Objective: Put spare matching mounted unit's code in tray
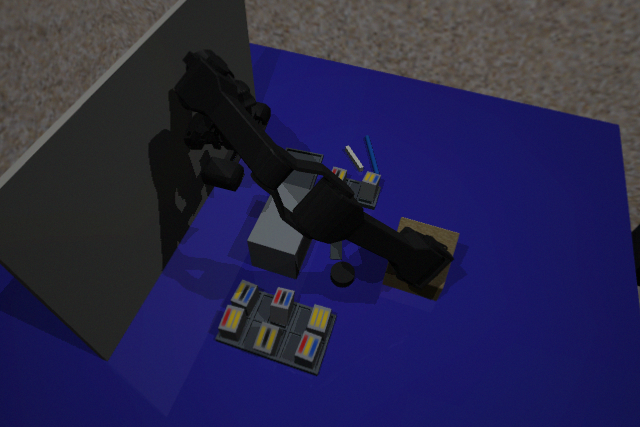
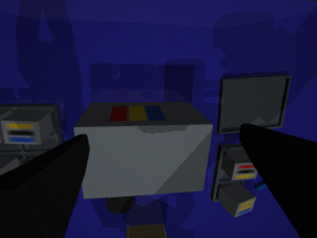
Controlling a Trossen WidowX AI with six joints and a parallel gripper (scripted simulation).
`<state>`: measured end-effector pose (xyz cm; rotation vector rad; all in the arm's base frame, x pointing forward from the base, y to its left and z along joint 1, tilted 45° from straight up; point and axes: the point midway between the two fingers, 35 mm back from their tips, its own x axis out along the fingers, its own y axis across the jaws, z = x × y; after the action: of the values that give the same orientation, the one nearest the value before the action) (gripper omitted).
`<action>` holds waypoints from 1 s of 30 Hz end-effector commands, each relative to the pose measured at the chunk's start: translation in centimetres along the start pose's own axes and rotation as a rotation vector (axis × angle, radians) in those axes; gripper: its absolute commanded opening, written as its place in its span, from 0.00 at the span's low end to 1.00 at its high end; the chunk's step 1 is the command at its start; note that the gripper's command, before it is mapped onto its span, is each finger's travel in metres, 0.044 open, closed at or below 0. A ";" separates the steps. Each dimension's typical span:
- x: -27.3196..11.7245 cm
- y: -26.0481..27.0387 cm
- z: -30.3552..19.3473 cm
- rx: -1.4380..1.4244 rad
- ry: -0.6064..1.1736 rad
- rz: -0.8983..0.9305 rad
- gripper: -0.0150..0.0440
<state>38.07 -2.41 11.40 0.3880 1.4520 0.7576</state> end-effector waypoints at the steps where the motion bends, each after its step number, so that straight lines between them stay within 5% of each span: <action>1: 0.0 0.3 0.0 0.006 -0.001 0.008 1.00; 11: 0.0 1.3 -0.1 -0.035 0.001 0.007 1.00; 30: 3.3 23.1 -15.4 -1.231 0.011 0.063 1.00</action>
<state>21.96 11.81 22.12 -0.3766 0.9068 1.4070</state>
